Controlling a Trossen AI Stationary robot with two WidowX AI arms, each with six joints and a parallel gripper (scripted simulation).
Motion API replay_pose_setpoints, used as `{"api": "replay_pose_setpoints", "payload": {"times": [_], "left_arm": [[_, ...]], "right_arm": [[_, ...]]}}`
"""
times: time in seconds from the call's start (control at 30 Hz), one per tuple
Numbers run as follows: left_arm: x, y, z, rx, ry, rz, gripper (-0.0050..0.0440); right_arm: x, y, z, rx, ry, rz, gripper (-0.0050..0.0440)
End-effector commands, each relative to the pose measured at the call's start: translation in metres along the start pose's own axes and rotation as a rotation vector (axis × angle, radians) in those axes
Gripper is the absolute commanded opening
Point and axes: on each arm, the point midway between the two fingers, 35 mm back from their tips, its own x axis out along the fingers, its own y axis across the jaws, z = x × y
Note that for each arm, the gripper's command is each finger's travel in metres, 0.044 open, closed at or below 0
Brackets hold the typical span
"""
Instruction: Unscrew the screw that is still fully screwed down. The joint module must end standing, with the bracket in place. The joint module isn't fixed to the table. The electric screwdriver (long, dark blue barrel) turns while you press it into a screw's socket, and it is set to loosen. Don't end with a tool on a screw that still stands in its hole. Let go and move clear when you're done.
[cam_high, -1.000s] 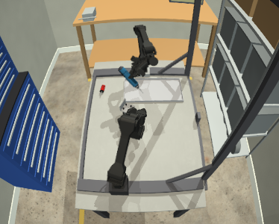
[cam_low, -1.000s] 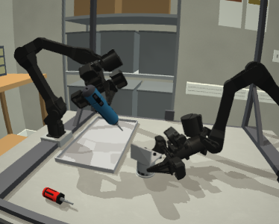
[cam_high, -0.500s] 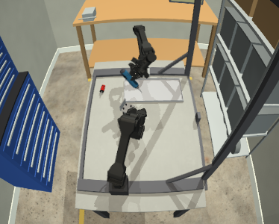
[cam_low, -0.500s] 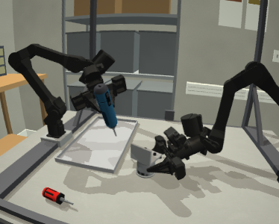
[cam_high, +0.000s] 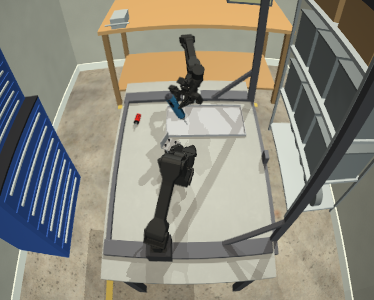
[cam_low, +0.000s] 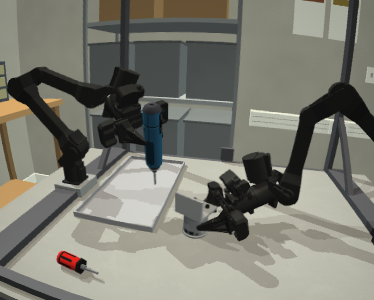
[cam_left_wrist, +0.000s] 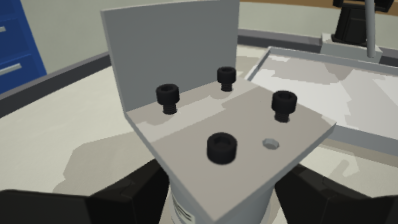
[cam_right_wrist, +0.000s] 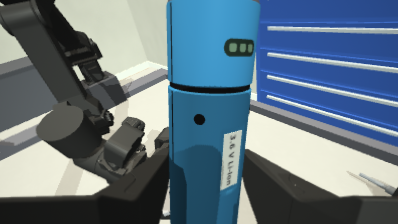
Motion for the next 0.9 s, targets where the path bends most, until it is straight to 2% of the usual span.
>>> {"api": "replay_pose_setpoints", "payload": {"times": [0.0, 0.2, 0.3, 0.57, 0.8, 0.87], "left_arm": [[0.0, -0.003, 0.012, -0.017, -0.021, -0.006, 0.0241], [0.0, -0.003, 0.012, -0.017, -0.021, -0.006, 0.0241], [0.0, -0.003, 0.012, -0.017, -0.021, -0.006, 0.0241], [0.0, -0.003, 0.012, -0.017, -0.021, -0.006, 0.0241], [0.0, -0.003, 0.012, -0.017, -0.021, -0.006, 0.0241], [-0.002, -0.002, 0.011, -0.015, -0.018, -0.005, 0.0241]], "right_arm": [[-0.001, 0.007, 0.017, -0.06, -0.075, 0.145, 0.0161], [-0.003, 0.017, 0.039, -0.167, -0.184, 0.312, 0.0161], [-0.005, 0.02, 0.046, -0.206, -0.224, 0.361, 0.0161], [-0.003, 0.022, 0.05, -0.274, -0.239, 0.415, 0.0161], [-0.003, 0.022, 0.051, -0.282, -0.243, 0.423, 0.0161], [-0.006, 0.025, 0.06, -0.279, -0.256, 0.424, 0.0161]]}}
